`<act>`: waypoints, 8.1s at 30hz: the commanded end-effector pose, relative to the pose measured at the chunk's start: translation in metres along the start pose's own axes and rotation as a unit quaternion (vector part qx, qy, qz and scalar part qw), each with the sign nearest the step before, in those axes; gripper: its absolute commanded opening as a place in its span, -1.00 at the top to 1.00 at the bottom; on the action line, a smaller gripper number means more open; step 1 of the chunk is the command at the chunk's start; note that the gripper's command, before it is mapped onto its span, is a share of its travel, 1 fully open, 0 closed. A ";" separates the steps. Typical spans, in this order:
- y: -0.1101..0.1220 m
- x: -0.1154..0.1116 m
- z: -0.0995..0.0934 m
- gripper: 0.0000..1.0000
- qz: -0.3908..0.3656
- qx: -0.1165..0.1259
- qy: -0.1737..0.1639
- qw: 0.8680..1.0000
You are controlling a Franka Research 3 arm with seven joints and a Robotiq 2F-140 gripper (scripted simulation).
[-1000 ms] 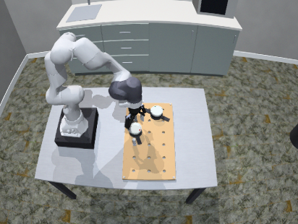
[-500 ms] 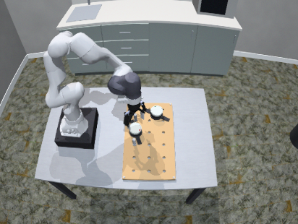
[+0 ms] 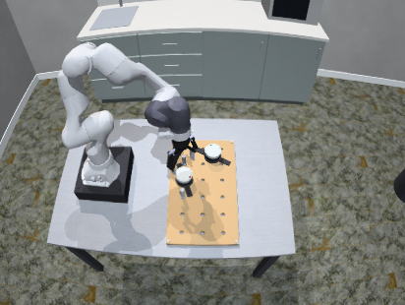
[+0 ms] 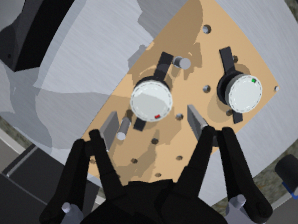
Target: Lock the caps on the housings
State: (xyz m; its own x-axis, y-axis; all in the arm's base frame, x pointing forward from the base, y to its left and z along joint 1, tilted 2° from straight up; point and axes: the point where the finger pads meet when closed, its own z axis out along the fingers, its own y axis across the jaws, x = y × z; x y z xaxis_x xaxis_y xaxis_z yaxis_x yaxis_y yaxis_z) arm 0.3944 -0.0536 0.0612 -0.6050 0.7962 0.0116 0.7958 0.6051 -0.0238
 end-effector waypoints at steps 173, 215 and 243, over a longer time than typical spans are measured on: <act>-0.002 0.000 0.070 -0.55 -0.377 0.000 0.005 0.926; -0.002 0.000 0.070 0.80 -0.377 0.000 0.005 0.926; -0.002 0.000 0.070 0.80 -0.377 0.000 0.005 0.926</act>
State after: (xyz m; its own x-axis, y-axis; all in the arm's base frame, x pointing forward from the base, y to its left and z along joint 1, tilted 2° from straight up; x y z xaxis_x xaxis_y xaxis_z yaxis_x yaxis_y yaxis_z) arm 0.3889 -0.0556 -0.0087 -0.9887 0.1448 0.0385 0.1446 0.9895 -0.0066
